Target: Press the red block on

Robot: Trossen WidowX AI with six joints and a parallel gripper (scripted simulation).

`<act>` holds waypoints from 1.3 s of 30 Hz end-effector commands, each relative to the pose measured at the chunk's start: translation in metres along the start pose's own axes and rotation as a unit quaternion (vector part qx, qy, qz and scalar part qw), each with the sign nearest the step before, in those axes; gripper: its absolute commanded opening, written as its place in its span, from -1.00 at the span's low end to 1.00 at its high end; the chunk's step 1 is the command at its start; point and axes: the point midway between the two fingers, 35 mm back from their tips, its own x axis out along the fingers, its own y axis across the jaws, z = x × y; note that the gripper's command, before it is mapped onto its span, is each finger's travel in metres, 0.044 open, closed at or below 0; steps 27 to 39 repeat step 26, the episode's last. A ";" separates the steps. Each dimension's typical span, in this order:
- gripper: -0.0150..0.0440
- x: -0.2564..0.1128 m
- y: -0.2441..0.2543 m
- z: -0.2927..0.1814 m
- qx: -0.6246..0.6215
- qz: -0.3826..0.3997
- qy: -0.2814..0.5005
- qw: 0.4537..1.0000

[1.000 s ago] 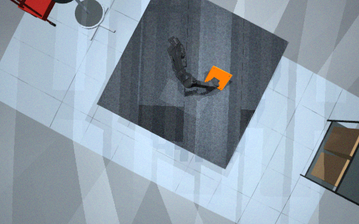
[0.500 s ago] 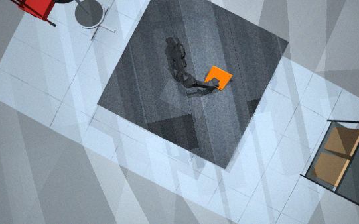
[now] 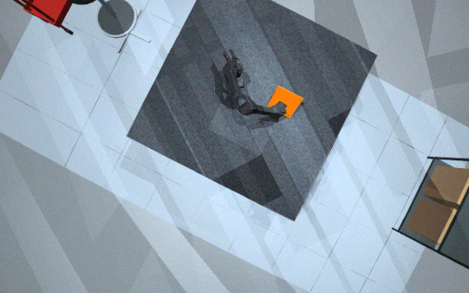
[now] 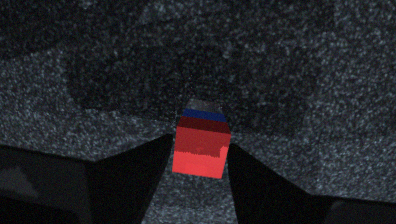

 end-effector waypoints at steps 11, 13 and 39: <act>0.25 -0.073 -0.005 0.001 0.005 -0.004 0.000 1.000; 0.25 -0.094 -0.002 0.000 0.003 0.000 0.000 1.000; 0.25 -0.102 -0.004 0.003 0.002 0.001 0.000 1.000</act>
